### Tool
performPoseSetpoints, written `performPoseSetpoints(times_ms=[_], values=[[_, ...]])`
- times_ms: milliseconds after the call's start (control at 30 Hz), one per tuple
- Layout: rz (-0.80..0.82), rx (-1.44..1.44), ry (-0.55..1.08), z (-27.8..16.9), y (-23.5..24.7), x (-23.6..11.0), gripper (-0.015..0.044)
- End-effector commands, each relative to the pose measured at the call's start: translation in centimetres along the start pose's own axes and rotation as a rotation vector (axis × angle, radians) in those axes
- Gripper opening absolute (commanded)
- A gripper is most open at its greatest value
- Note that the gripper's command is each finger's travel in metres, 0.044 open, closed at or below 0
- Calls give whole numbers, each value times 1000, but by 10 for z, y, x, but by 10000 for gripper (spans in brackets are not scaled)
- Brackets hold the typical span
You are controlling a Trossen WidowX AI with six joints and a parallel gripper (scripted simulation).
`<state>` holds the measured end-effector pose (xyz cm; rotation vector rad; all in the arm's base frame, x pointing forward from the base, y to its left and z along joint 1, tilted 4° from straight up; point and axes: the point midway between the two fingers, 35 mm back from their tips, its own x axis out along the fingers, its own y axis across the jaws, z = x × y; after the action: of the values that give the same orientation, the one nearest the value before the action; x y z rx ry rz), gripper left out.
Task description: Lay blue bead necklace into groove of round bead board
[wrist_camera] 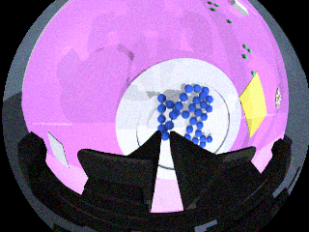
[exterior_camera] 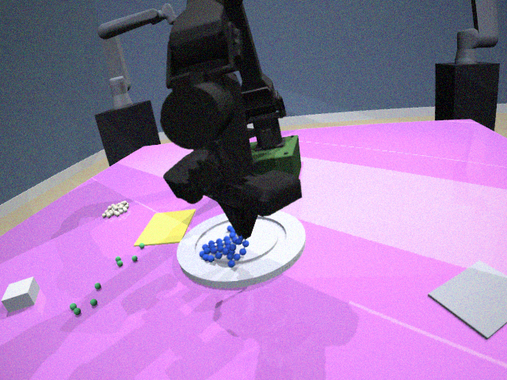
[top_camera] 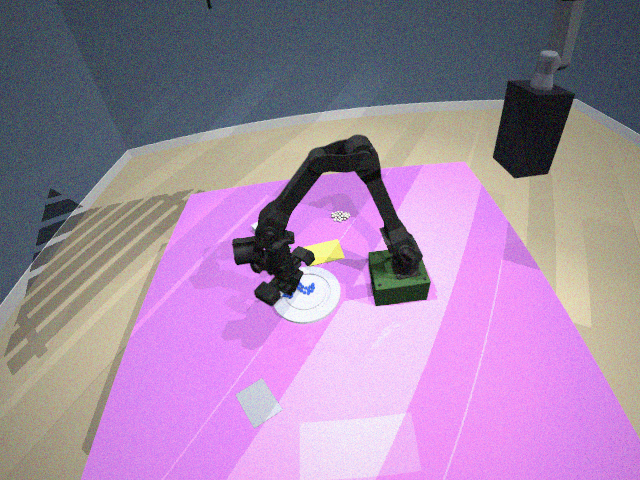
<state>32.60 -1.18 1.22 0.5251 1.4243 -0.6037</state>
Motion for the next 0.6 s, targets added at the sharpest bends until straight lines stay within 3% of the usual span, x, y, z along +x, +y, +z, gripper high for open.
performPoseSetpoints(times_ms=[0, 567], values=[[-1, 4, 1, -3, 0, 6, 0], [-1, 4, 2, -3, -1, 21, 0]])
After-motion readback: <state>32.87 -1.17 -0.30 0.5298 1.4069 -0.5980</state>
